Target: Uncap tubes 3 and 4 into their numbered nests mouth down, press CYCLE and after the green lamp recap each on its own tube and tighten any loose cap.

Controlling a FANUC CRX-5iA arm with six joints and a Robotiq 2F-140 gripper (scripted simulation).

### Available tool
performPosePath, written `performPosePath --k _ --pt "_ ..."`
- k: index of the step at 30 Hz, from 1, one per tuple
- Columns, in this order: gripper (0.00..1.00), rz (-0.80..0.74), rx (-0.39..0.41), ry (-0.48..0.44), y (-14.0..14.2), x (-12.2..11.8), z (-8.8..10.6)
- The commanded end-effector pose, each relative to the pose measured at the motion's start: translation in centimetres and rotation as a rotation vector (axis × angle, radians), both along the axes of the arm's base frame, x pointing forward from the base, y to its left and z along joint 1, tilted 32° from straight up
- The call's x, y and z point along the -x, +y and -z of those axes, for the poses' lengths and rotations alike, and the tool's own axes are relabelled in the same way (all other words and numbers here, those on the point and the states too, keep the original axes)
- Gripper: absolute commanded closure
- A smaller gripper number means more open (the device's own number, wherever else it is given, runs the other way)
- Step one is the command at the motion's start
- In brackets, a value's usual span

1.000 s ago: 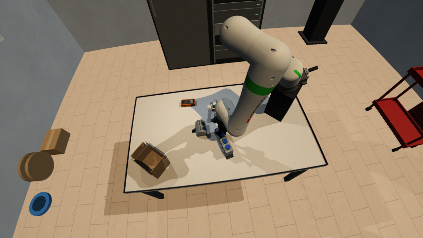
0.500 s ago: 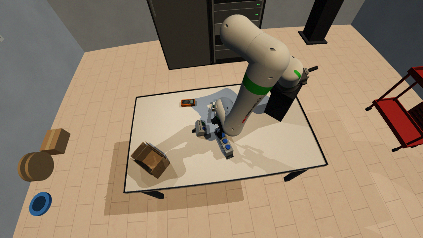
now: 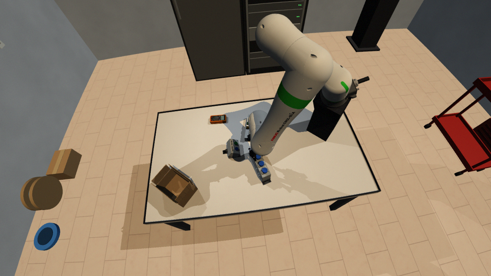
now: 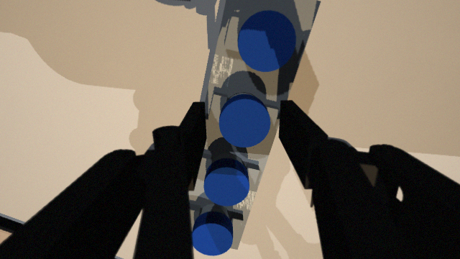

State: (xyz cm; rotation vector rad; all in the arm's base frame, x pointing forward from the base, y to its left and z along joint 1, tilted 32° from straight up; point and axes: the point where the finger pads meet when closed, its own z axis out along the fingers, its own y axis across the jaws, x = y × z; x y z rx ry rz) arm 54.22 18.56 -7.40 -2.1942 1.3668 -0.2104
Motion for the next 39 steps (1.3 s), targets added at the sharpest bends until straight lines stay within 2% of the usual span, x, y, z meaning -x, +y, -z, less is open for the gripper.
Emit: performPosePath --k 1,13,21,22,36,39 --pt "0.59 0.24 -0.092 0.103 -0.09 -0.01 -0.03" --pt "0.59 0.664 -0.294 0.28 -0.09 -0.01 -0.02" --pt "0.59 0.664 -0.294 0.28 -0.07 -0.01 -0.04" --pt "0.7 0.664 -0.294 0.28 -0.07 -0.01 -0.04" --pt "0.7 0.664 -0.294 0.28 -0.07 -0.01 -0.04" --pt "0.7 0.538 -0.233 0.227 -0.07 0.0 -0.06"
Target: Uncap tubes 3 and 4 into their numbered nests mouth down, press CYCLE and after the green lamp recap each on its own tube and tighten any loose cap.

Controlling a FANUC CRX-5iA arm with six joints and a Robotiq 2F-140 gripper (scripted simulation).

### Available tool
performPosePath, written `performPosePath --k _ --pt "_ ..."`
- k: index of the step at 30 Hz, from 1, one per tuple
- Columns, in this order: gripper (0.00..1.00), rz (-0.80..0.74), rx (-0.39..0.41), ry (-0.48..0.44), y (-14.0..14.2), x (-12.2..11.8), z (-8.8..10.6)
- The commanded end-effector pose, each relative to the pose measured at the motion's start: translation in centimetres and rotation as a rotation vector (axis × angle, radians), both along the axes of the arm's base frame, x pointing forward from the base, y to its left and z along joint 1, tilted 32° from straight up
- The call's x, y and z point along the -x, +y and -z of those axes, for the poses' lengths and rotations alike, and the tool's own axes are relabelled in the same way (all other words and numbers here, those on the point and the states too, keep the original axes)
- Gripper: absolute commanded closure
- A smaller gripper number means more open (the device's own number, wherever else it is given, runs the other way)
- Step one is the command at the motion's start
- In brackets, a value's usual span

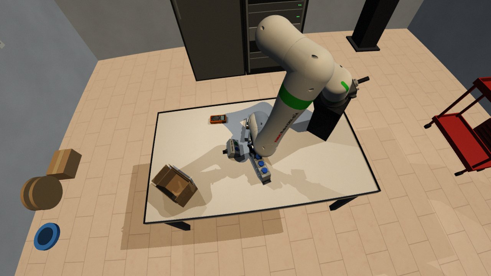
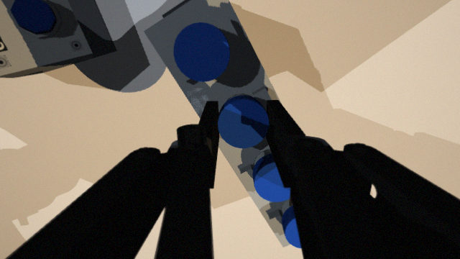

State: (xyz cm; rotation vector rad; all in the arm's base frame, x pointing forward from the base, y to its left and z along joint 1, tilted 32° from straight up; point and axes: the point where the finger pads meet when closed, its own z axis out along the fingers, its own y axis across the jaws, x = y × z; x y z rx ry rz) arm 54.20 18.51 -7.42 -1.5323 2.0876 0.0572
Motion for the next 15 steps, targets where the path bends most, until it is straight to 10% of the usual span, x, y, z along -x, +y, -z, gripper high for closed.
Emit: performPosePath --k 1,15 --pt "0.7 -0.152 0.071 -0.063 -0.02 -0.03 -0.09" --pt "0.7 -0.663 0.31 -0.268 -0.04 -0.01 -0.12"
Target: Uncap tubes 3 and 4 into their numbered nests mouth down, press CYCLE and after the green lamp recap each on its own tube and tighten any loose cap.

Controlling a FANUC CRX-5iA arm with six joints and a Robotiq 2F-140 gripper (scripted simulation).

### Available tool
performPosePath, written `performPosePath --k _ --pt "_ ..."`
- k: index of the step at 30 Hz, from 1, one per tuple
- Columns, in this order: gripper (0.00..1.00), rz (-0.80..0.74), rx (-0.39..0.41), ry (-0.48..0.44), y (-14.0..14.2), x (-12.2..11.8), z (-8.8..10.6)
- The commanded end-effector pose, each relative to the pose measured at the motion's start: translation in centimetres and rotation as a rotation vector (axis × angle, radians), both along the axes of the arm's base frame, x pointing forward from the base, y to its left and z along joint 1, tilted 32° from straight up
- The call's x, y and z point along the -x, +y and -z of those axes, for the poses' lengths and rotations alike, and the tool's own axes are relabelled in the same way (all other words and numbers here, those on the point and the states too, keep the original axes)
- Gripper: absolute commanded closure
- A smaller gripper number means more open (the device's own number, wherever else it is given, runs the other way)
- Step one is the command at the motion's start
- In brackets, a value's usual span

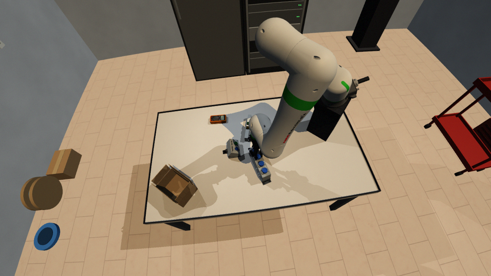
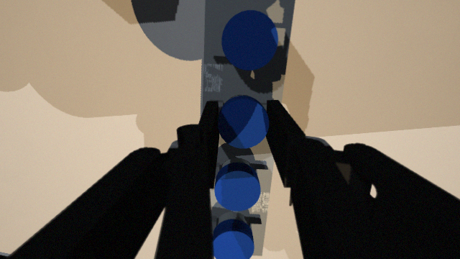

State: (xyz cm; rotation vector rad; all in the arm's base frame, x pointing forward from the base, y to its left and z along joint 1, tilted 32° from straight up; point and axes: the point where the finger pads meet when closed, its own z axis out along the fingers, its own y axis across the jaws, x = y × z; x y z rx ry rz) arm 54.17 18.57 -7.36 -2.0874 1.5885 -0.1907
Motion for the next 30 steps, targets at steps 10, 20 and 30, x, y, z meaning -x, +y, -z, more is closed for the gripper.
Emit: performPosePath --k 10,20,30 --pt "0.7 -0.396 0.144 -0.145 -0.11 -0.03 -0.09" --pt "0.59 -0.396 0.144 -0.145 -0.1 -0.05 -0.05" --pt "0.59 -0.253 0.076 -0.091 -0.1 -0.06 -0.03"
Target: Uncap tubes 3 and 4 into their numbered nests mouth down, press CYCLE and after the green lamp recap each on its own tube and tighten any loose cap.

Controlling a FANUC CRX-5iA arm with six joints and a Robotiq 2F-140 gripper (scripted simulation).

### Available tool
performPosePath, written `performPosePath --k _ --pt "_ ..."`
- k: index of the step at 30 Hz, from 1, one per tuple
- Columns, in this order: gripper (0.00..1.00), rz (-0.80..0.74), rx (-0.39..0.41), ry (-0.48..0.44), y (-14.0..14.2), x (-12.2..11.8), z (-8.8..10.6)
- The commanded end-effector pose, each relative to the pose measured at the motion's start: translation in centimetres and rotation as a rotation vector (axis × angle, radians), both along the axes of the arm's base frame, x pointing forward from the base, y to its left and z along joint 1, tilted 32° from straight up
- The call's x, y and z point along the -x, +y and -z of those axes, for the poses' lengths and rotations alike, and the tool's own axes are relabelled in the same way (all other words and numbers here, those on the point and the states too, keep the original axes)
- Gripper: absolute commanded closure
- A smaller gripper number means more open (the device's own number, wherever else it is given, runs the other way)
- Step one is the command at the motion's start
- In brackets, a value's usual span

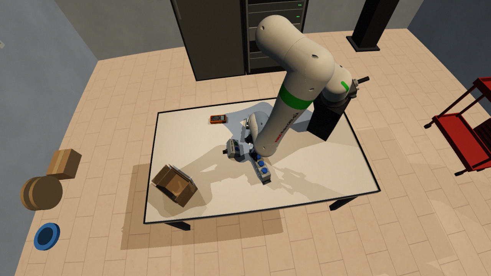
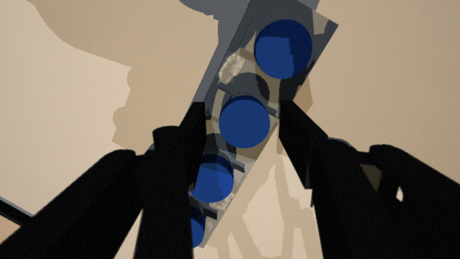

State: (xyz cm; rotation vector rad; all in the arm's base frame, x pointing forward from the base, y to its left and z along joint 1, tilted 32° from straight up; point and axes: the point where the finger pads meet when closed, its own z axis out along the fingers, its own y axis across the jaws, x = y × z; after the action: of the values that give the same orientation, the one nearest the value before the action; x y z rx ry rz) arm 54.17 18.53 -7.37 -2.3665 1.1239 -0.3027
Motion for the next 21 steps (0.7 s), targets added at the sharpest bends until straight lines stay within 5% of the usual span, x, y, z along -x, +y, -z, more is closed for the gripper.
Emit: performPosePath --k 1,15,21 --pt "0.59 0.18 -0.086 0.072 -0.05 -0.05 -0.05" --pt "0.59 0.765 -0.364 0.308 -0.06 -0.05 -0.04" --pt "0.59 0.858 -0.404 0.345 -0.06 -0.05 -0.04"
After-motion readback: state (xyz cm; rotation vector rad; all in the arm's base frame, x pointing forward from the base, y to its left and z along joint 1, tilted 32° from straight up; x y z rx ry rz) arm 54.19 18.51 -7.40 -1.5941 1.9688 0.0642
